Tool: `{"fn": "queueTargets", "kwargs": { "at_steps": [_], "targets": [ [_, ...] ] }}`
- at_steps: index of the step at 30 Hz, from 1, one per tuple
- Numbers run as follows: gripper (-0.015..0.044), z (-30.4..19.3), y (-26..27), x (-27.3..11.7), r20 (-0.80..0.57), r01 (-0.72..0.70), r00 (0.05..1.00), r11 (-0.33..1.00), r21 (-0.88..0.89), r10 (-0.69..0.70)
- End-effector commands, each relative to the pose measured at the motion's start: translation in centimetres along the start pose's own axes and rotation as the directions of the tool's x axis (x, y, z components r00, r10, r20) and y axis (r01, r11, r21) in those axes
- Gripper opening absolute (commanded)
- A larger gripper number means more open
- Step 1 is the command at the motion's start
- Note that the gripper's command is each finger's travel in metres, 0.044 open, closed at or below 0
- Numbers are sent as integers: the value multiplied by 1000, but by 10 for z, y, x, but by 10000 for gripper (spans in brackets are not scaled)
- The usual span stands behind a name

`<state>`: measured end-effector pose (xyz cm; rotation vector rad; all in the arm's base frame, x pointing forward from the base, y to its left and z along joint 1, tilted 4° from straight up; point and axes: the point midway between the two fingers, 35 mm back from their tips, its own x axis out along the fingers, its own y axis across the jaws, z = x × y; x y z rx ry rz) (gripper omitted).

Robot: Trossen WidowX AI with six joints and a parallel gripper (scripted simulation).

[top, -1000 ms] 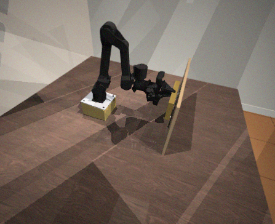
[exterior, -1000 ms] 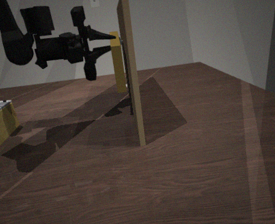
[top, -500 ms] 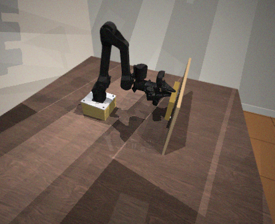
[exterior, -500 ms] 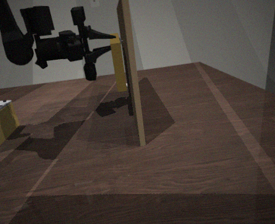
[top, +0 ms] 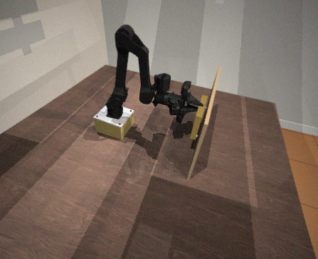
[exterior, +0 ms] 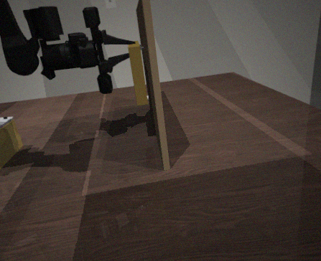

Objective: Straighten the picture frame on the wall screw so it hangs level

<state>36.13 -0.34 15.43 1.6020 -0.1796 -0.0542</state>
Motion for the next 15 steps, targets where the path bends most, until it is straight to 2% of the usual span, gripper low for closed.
{"fn": "queueTargets", "kwargs": {
  "at_steps": [1,3,13,15],
  "targets": [
    [0,0,0,0,1,2,1000,1000,-20,-1],
    [0,0,0,0,1,2,1000,999,-32,-2],
    [260,0,0,0,0,0,1000,1000,-15,0],
    [260,0,0,0,0,0,1000,1000,-15,0]
  ]
}}
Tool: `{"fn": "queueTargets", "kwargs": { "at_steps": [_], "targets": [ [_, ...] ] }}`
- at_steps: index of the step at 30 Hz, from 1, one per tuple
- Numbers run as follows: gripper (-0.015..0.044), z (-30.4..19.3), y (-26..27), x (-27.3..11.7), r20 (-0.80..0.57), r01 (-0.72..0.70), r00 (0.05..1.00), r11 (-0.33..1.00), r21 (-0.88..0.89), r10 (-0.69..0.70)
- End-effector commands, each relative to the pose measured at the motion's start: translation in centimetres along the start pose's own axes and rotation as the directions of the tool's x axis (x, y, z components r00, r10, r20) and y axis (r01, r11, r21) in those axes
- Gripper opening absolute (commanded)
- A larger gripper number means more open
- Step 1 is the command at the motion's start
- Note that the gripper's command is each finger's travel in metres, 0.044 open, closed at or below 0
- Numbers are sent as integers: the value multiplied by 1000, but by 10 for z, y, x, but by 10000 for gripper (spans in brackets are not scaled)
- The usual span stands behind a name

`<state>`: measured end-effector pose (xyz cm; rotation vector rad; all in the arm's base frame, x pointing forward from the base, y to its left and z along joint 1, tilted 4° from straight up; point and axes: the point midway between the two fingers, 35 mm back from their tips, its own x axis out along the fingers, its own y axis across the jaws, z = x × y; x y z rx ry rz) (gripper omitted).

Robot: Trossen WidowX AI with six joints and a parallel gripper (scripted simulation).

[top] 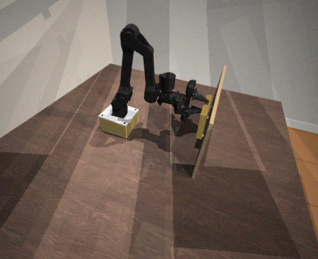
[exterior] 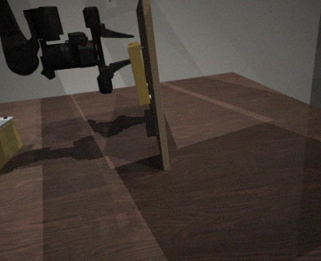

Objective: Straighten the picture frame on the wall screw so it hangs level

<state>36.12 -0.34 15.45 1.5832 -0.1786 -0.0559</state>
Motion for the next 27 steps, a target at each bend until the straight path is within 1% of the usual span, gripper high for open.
{"fn": "queueTargets", "kwargs": {
  "at_steps": [1,3,6,8,10,11,12,18,27],
  "targets": [
    [260,0,0,0,0,0,1000,1000,4,0],
    [260,-1,-1,-8,0,0,1000,1000,23,0],
    [260,-1,-4,-43,2,1,1000,994,109,-1],
    [260,-1,-5,-58,3,1,1000,989,147,-2],
    [260,0,-6,-60,3,1,1000,988,152,-2],
    [260,-3,-6,-51,-5,10,1000,992,123,-9],
    [260,-3,-4,-51,-5,9,1000,992,124,-9],
    [260,-10,28,-50,-3,5,1000,990,138,-5],
    [260,-11,81,-72,1,1,1000,987,159,-1]
  ]
}}
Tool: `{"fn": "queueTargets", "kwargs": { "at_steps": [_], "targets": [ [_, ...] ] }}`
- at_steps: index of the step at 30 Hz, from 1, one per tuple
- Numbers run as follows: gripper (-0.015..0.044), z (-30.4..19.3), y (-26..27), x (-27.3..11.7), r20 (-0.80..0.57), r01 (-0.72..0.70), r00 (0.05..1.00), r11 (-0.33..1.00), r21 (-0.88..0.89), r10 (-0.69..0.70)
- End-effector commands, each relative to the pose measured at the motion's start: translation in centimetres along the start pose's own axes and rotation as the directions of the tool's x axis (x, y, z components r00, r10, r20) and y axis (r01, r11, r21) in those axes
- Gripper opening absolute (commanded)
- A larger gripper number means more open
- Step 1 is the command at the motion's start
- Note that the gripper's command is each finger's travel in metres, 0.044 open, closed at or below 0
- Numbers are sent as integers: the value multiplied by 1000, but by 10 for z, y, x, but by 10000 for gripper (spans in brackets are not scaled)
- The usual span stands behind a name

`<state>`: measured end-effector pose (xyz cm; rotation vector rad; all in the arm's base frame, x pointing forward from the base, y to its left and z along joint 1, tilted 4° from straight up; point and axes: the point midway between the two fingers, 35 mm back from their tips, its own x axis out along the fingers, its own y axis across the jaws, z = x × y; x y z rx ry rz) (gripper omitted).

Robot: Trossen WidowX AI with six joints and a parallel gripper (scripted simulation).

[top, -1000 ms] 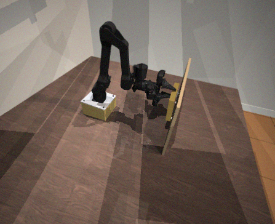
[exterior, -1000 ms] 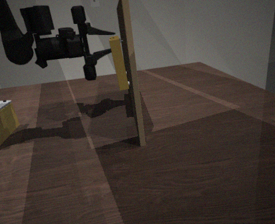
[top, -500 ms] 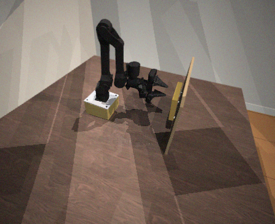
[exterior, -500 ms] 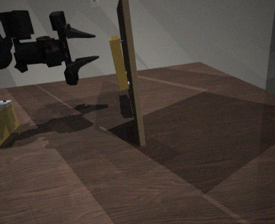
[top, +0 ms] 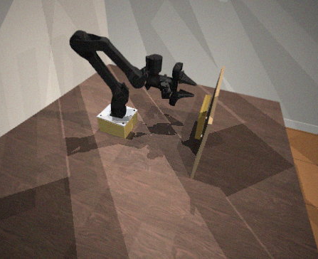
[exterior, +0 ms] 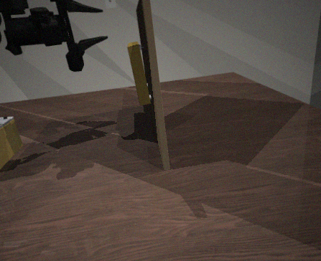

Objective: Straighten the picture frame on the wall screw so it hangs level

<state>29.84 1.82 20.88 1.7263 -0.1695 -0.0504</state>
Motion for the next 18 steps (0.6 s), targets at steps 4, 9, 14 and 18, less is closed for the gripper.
{"fn": "queueTargets", "kwargs": {
  "at_steps": [4,9,14,18],
  "targets": [
    [260,2,44,-30,8,-14,1000,1000,26,14],
    [260,7,59,-51,9,-14,1000,999,34,14],
    [260,7,58,-50,8,-15,1000,999,33,15],
    [260,7,59,-51,9,-14,1000,999,34,14]
  ]
}}
